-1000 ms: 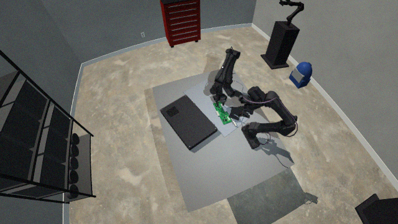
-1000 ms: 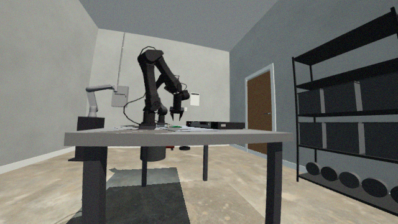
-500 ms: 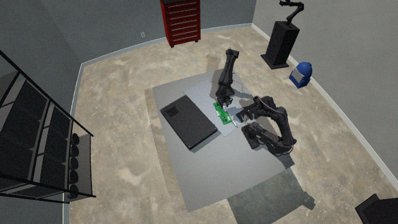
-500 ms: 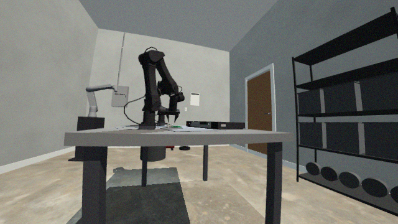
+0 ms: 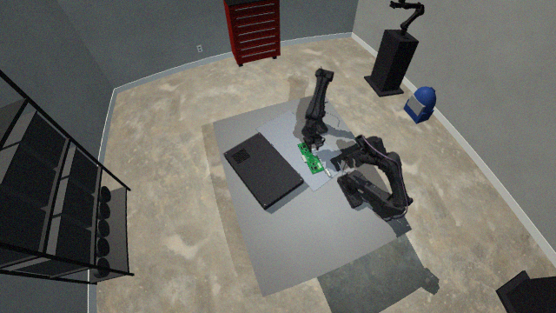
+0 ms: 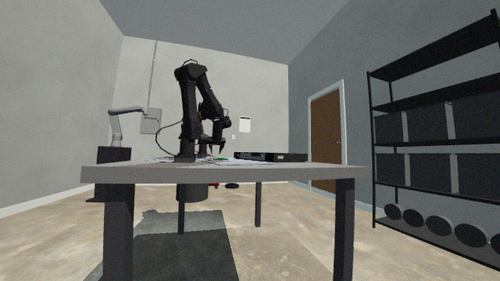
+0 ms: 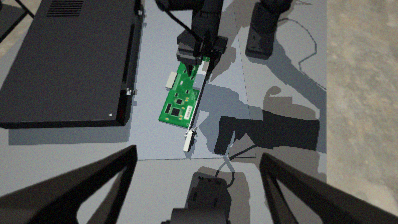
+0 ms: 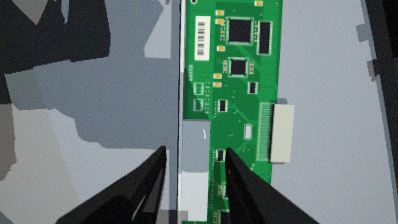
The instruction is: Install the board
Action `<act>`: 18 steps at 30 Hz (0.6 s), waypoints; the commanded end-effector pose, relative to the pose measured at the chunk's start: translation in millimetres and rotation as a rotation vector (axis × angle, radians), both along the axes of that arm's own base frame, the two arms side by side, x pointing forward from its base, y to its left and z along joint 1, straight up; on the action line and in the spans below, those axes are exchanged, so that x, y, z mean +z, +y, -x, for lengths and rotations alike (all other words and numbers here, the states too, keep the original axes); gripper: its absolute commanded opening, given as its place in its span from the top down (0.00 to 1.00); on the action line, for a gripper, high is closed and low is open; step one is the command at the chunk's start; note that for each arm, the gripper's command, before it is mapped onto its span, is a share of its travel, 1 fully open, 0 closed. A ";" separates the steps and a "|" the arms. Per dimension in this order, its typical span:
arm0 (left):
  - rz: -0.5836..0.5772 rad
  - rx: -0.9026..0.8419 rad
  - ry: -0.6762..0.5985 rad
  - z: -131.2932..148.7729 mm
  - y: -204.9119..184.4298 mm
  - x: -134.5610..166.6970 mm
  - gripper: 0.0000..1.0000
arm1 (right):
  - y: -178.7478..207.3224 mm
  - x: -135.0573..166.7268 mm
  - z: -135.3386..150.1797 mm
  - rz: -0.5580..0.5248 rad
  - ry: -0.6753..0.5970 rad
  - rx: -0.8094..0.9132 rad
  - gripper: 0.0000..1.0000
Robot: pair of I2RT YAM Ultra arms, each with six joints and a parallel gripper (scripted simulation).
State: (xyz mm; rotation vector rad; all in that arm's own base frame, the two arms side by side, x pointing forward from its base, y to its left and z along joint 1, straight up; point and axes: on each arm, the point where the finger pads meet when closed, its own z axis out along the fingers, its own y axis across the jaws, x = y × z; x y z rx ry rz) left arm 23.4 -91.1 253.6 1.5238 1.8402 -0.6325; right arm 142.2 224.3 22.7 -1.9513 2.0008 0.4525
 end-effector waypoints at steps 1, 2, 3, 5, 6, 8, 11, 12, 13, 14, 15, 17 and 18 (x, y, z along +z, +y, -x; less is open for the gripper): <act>0.013 -0.012 -0.011 0.5 -0.6 3.1 0.00 | 0.9 -12.0 3.7 0.011 0.011 -0.002 0.53; 0.013 -0.012 -0.011 0.5 -0.6 3.1 0.00 | 1.4 -13.4 4.0 0.011 0.011 -0.002 0.53; 0.013 -0.012 -0.011 0.5 -0.6 3.1 0.00 | 2.0 -14.7 4.1 0.010 0.011 -0.002 0.53; 0.013 -0.012 -0.011 0.5 -0.6 3.1 0.00 | 2.0 -14.7 4.1 0.010 0.011 -0.002 0.53; 0.013 -0.012 -0.011 0.5 -0.6 3.1 0.00 | 2.9 -15.9 4.6 0.008 0.013 -0.001 0.53; 0.013 -0.012 -0.011 0.5 -0.6 3.1 0.00 | 3.9 -18.6 4.3 0.010 0.012 -0.002 0.53; 0.013 -0.012 -0.011 0.5 -0.6 3.1 0.00 | 5.6 -22.6 4.3 0.010 0.011 -0.002 0.53; 0.013 -0.012 -0.011 0.5 -0.6 3.1 0.00 | 6.2 -24.0 4.3 0.010 0.011 -0.002 0.53; 0.013 -0.012 -0.011 0.5 -0.6 3.1 0.00 | 6.4 -23.9 4.6 0.009 0.012 -0.001 0.53; 0.013 -0.012 -0.011 0.5 -0.6 3.1 0.00 | 6.5 -23.8 4.7 0.009 0.013 -0.001 0.53; 0.013 -0.012 -0.011 0.5 -0.6 3.1 0.00 | 6.5 -23.8 4.7 0.009 0.013 -0.001 0.53; 0.013 -0.012 -0.011 0.5 -0.6 3.1 0.00 | 6.5 -23.8 4.7 0.009 0.013 -0.001 0.53; 0.013 -0.012 -0.011 0.5 -0.6 3.1 0.00 | 6.5 -23.8 4.7 0.009 0.013 -0.001 0.53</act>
